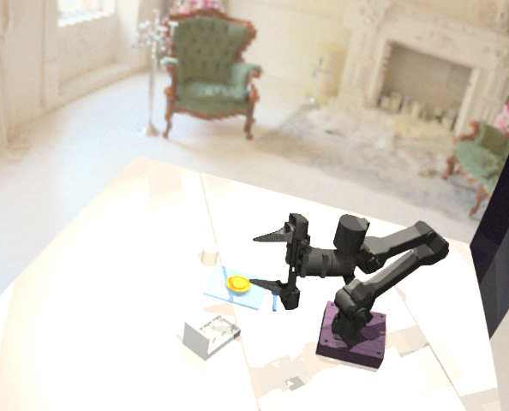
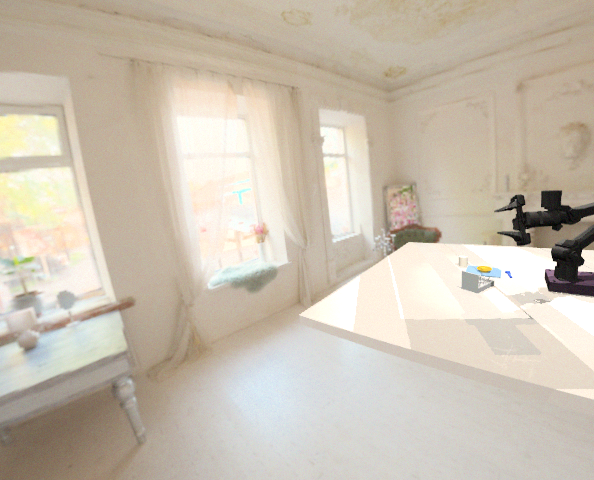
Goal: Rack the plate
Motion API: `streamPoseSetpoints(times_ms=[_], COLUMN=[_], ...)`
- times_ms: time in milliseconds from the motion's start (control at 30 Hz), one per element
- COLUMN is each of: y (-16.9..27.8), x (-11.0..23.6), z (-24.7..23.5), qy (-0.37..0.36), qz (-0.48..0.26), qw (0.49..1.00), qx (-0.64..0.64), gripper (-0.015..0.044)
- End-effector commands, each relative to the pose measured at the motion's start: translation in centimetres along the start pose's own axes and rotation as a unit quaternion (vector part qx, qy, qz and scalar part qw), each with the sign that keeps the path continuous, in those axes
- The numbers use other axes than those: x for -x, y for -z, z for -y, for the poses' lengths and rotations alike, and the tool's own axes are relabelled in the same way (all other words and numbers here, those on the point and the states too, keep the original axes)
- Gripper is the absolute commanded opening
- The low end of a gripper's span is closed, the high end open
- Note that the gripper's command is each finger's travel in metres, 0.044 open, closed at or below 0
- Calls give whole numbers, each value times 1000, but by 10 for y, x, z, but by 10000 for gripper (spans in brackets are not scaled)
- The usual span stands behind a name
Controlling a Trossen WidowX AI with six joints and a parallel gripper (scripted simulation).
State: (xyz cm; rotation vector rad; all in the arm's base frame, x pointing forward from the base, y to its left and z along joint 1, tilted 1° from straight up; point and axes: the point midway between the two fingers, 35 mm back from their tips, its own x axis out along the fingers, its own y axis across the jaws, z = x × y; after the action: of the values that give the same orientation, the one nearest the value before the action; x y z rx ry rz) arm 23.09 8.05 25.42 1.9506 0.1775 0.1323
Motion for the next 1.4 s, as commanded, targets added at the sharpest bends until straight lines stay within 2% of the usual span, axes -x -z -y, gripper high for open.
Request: streamPoseSetpoints(times_ms=[0, 300, 600, 1000, 1367], y=[-6, -24, -47, -84, -122], x=[-8, -23, -35, -44, -45], z=[-2, -4, -6, -7, -8], qy=[27, 94, 176, 302, 421], qz=[22, 66, 97, 104, 70], qw=[997, 975, 931, 842, 743], qx=[62, 190, 306, 434, 516], gripper=[400, 400, 400, 400, 400])
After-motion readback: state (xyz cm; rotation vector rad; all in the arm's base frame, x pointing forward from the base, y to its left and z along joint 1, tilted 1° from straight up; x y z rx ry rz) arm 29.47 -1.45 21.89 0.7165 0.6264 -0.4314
